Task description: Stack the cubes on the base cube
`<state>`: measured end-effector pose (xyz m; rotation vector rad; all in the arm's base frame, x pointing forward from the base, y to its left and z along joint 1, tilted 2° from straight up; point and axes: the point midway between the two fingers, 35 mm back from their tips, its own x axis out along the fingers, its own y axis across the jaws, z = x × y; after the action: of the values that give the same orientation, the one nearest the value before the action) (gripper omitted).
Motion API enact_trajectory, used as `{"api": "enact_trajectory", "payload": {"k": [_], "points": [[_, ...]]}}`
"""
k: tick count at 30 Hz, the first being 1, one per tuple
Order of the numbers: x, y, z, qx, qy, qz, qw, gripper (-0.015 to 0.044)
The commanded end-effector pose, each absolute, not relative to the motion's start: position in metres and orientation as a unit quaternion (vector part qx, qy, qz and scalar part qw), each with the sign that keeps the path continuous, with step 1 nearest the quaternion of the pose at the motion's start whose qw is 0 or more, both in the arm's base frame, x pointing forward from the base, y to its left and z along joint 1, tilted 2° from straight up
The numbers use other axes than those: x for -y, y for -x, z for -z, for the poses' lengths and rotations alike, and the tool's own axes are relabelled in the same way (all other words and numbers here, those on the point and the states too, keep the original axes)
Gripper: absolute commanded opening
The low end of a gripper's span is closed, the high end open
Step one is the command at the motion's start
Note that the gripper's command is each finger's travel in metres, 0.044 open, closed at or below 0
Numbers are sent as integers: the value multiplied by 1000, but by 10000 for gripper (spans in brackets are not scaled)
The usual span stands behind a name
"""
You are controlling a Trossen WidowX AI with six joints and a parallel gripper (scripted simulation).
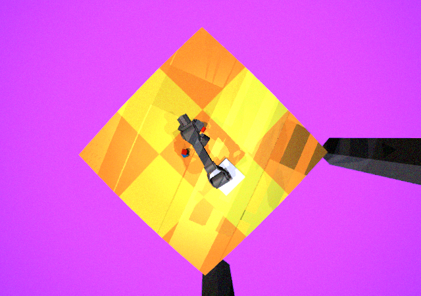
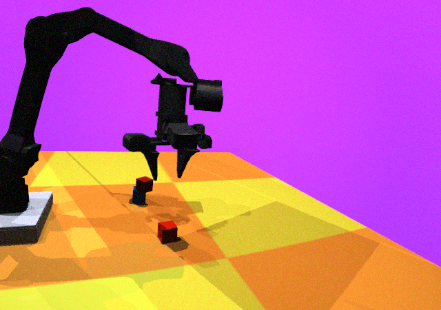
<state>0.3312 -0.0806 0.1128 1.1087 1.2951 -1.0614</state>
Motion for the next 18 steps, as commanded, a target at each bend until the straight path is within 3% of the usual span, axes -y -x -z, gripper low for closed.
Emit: {"api": "enact_trajectory", "payload": {"k": [1, 7, 18], "points": [[115, -327, -119, -527, -483, 468, 519, 265], [138, -322, -122, -514, -496, 482, 506, 265], [136, -322, -61, -514, -496, 482, 506, 265]]}}
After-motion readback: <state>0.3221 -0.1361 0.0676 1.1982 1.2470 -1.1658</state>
